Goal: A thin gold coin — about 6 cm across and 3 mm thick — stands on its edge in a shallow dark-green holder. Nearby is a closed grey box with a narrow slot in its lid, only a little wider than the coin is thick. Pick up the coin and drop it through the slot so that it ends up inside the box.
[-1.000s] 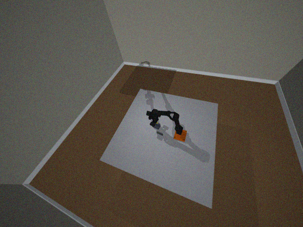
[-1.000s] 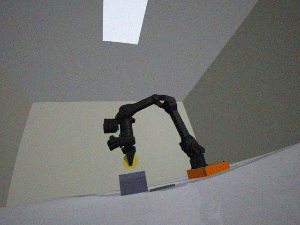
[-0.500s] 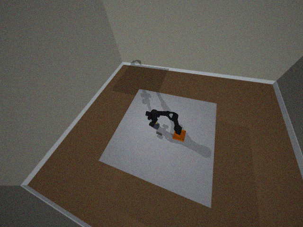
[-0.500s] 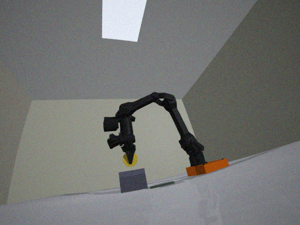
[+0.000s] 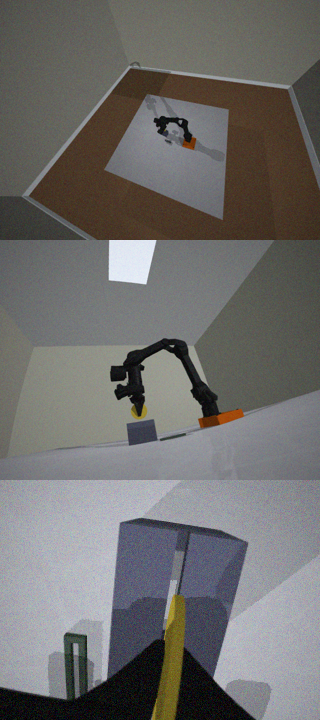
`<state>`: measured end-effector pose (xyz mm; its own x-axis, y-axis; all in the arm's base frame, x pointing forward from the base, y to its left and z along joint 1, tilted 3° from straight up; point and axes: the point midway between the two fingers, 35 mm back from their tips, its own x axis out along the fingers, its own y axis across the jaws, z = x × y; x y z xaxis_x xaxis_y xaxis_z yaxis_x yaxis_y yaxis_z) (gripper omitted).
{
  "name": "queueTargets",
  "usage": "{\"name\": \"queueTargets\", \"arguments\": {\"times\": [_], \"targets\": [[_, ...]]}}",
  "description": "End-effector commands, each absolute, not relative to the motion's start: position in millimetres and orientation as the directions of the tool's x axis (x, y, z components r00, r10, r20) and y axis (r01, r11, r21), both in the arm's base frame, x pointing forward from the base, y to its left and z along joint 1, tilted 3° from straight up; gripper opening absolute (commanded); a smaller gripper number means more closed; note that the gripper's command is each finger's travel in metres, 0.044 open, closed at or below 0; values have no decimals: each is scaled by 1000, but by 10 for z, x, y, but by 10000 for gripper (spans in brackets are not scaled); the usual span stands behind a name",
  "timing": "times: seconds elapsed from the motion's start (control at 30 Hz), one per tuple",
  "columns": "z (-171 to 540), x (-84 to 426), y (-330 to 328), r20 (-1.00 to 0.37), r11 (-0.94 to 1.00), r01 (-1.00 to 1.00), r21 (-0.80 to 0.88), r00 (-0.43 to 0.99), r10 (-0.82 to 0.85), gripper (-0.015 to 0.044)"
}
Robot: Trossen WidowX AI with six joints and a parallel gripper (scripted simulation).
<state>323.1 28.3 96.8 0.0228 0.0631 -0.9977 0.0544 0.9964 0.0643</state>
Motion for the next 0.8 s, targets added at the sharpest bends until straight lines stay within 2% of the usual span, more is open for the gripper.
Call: {"name": "queueTargets", "arguments": {"times": [0.0,0.63,0.77], "targets": [[935,3218,284,-998,996,58,64,17,63,0],[864,3217,288,-998,996,58,64,17,63,0],[893,3231,288,-998,996,55,64,23,63,105]]}}
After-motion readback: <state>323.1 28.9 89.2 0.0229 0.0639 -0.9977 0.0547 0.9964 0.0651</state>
